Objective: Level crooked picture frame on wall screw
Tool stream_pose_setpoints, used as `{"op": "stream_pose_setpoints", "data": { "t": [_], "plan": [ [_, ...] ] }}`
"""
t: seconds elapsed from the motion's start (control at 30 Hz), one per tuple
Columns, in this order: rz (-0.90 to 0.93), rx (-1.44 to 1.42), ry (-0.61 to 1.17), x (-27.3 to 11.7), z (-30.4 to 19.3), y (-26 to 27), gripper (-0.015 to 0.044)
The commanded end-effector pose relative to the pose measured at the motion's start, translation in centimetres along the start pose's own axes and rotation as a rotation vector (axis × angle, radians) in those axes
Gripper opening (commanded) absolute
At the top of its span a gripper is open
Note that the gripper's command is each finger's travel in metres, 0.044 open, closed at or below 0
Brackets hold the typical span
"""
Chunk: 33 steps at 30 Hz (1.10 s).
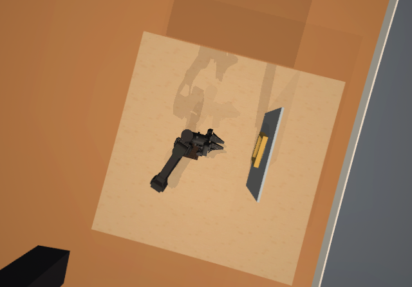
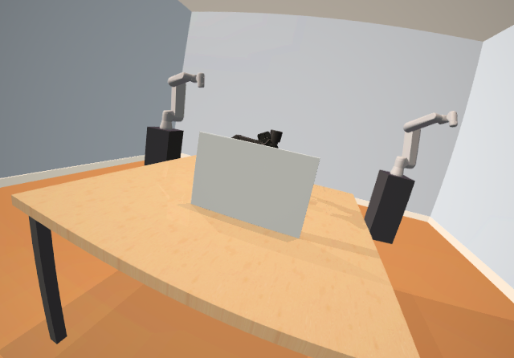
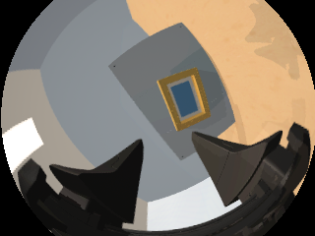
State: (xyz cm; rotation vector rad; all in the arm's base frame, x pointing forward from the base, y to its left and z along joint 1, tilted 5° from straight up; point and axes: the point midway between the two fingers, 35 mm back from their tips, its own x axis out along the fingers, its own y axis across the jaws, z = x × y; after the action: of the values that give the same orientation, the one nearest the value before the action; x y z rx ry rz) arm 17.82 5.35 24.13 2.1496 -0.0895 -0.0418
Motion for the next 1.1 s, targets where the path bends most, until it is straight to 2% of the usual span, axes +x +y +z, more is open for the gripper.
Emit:
{"op": "stream_pose_setpoints", "data": {
  "t": [0.0,1.07],
  "plan": [
    [0.001,0.005,-0.002,-0.01,0.03,0.04,0.026],
    [0.001,0.005,-0.002,-0.01,0.03,0.04,0.026]
  ]
}}
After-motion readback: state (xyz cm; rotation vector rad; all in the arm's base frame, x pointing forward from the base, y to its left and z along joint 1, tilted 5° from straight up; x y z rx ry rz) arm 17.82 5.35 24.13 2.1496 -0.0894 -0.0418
